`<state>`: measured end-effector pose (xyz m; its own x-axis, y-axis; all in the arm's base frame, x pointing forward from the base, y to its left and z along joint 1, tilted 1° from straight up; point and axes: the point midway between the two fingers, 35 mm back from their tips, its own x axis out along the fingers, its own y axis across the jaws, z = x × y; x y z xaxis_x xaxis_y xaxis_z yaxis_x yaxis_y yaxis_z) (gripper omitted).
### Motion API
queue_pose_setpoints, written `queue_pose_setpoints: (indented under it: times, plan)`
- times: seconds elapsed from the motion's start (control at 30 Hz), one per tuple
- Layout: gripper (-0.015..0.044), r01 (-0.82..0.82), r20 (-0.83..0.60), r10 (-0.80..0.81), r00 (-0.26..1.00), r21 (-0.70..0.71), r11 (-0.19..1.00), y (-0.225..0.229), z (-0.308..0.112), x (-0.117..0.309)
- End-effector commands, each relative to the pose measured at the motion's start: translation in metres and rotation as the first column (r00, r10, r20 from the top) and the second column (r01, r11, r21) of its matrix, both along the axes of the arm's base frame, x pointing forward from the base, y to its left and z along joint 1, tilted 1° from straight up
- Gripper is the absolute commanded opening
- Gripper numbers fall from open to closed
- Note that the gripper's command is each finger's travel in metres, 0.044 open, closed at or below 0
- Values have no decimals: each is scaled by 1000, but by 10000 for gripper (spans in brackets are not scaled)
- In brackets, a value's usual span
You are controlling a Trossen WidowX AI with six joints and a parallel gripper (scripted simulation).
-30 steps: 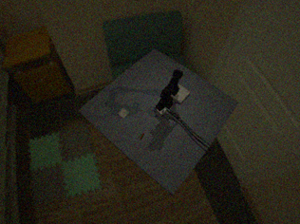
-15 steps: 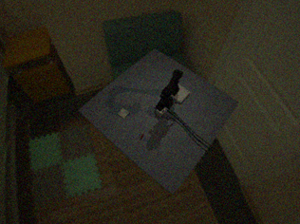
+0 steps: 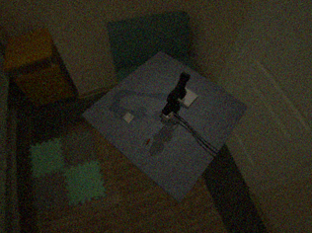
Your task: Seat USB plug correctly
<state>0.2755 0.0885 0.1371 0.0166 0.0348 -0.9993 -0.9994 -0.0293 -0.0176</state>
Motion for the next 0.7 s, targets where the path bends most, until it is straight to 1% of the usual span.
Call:
queue_pose_setpoints:
  times: [0.0,0.67]
  plan:
    - [0,6,-1,-6,1000,5,1000,1,-1,0]
    - [0,18,-1,-18,1000,10,1000,2,-3,1]
